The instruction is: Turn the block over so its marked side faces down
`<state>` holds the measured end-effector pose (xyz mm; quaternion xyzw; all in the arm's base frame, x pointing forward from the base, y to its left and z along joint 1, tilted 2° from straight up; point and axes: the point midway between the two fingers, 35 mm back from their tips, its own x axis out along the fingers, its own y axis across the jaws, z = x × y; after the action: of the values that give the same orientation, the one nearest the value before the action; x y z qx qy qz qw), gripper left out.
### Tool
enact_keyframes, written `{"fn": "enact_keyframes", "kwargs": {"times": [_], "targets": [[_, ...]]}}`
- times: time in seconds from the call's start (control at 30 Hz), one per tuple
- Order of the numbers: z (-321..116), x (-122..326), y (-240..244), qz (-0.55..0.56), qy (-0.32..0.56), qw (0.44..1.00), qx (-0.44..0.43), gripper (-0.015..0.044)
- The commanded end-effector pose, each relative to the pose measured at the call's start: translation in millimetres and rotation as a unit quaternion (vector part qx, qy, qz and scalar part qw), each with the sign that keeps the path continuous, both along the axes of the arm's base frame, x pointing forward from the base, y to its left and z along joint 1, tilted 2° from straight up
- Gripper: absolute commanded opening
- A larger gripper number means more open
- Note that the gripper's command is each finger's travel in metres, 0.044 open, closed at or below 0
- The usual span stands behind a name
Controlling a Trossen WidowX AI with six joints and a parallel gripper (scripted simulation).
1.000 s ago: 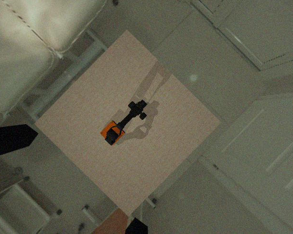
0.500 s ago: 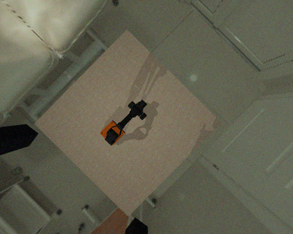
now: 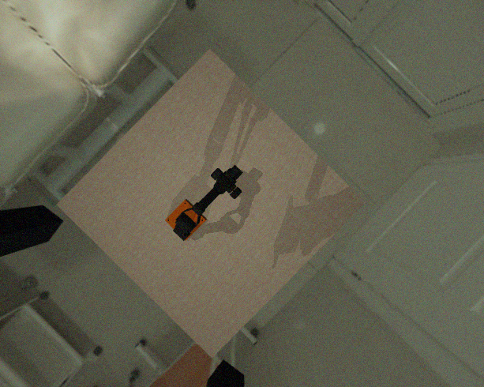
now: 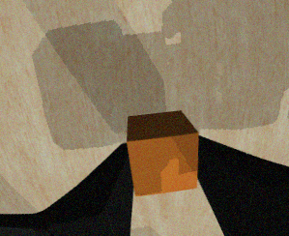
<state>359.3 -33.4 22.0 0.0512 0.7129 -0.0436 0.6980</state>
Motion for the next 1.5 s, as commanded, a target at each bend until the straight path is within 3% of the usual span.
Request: {"fn": "enact_keyframes", "kwargs": {"times": [0.0,0.2,1.47], "targets": [[23,4,0,0.002,-0.008,1.000,0.000,0.0000],[24,4,0,0.002,-0.013,1.000,-0.001,0.0000],[13,0,0,-0.001,-0.267,0.963,-0.034,0.0000]]}}
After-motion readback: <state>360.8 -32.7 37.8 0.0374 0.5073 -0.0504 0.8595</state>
